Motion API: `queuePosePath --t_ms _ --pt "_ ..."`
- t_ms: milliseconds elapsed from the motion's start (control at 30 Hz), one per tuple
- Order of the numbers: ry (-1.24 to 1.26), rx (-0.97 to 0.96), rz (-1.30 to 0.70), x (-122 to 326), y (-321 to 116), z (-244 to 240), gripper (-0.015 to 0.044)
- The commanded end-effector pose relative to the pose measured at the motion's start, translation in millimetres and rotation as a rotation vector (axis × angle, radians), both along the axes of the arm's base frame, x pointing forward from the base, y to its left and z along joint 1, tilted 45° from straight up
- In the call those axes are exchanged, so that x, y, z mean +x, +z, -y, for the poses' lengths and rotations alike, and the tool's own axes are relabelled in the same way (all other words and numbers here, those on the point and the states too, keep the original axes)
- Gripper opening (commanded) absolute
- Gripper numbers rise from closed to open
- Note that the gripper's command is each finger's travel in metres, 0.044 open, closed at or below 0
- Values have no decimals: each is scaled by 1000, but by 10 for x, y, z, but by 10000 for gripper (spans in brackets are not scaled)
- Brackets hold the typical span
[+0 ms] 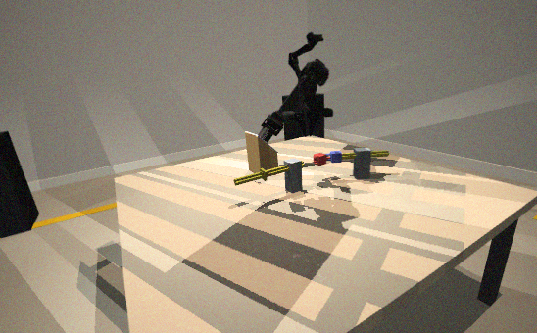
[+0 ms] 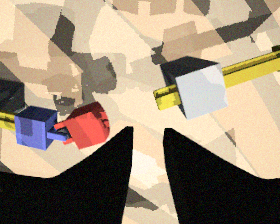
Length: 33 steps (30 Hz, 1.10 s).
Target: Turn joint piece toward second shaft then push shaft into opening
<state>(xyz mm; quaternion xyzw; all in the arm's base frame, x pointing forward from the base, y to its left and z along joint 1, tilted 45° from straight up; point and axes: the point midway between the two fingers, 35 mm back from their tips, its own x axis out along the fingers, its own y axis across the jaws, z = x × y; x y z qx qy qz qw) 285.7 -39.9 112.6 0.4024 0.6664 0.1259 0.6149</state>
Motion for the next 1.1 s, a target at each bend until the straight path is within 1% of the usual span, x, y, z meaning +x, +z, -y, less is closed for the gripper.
queuePosePath --t_ms 0,500,967,1067 --pt "-93 7 -98 34 -229 131 0" --pt "-462 39 -455 40 -1144 658 0" --pt "-798 80 -791 -209 -2047 993 0" --pt "-832 85 -826 -260 -2133 1009 0"
